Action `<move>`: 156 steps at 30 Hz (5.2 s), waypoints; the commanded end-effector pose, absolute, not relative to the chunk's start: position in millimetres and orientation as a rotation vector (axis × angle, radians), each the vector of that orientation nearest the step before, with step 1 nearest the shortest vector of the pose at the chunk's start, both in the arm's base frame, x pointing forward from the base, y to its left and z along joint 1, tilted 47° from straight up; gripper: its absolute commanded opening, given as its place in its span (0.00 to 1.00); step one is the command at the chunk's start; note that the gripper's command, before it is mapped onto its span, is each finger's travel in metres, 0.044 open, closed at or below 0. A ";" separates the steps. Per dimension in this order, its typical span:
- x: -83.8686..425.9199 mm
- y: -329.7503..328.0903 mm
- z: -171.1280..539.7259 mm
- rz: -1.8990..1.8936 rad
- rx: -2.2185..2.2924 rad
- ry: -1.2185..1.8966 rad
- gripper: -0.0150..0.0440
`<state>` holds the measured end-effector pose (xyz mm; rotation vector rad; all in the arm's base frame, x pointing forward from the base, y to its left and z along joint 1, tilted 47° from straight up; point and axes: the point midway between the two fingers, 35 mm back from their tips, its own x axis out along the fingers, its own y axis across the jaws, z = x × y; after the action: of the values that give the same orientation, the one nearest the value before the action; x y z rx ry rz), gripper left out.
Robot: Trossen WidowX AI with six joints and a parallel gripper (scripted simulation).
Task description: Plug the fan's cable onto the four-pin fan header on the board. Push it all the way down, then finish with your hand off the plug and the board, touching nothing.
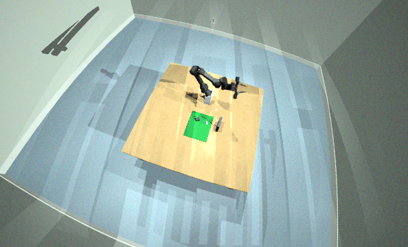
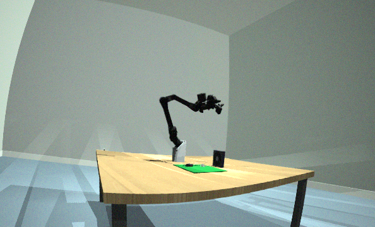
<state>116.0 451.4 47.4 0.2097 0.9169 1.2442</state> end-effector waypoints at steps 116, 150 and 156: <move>286.6 -54.1 18.6 -1.221 0.280 1.184 0.25; 278.3 -36.0 24.7 -0.666 -0.481 1.506 0.25; 277.0 -34.7 23.6 -0.528 -0.662 1.560 0.25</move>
<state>279.4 -35.0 24.7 -0.5664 1.5321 -0.5956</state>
